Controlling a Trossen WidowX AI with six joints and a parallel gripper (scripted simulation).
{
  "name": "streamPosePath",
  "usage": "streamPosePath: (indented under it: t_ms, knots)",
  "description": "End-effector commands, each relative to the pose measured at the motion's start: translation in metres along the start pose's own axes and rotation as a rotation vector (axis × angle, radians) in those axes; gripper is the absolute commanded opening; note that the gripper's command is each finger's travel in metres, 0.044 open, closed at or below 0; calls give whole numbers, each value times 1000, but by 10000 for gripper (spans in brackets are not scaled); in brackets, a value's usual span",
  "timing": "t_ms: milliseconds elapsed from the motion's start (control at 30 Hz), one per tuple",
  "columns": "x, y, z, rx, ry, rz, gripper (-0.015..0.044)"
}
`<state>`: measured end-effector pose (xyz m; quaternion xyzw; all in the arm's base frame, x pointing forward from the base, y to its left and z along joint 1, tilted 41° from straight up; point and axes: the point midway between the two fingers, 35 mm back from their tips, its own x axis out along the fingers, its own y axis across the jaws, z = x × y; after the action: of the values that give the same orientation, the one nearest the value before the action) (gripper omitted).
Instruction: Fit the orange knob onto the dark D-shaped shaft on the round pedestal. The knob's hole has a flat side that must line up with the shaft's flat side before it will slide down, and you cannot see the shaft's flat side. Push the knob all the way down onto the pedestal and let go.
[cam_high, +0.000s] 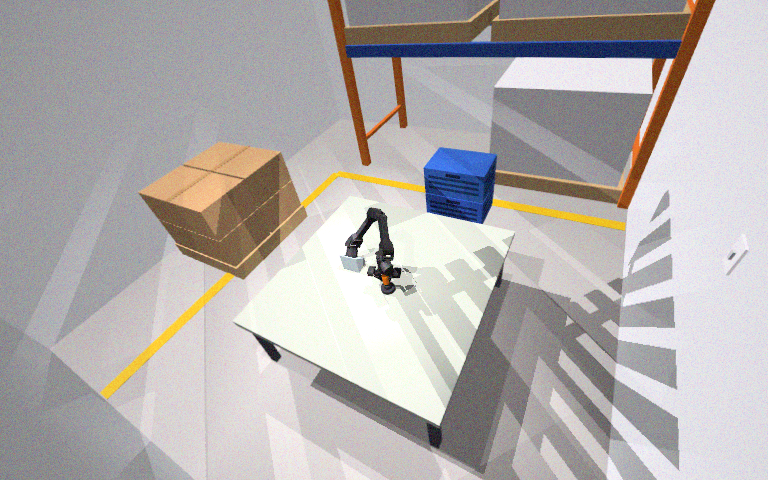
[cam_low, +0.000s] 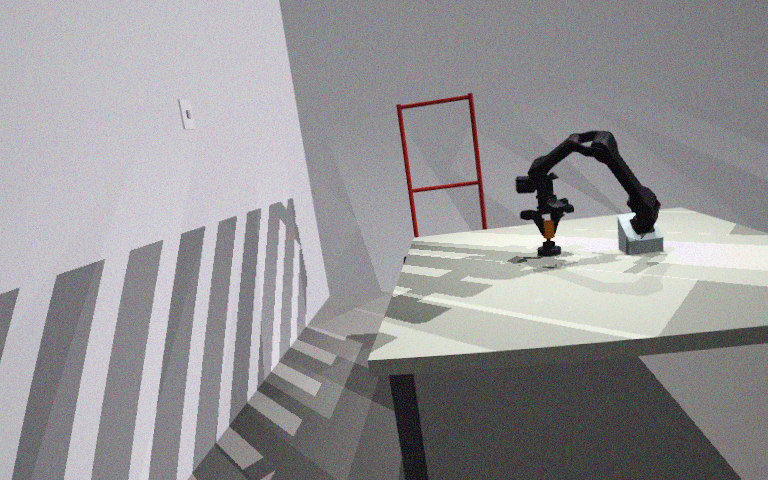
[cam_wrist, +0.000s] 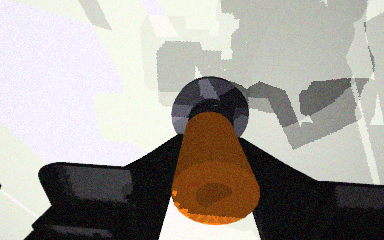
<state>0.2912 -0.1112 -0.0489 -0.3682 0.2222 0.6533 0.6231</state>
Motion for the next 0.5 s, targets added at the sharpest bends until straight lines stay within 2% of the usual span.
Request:
streamPosePath:
  t_ms: [0, 467]
  knots:
    - [-2, -3, -2, -5, 6, -5, 0]
    - [-2, -2, 0, -5, 6, -5, 0]
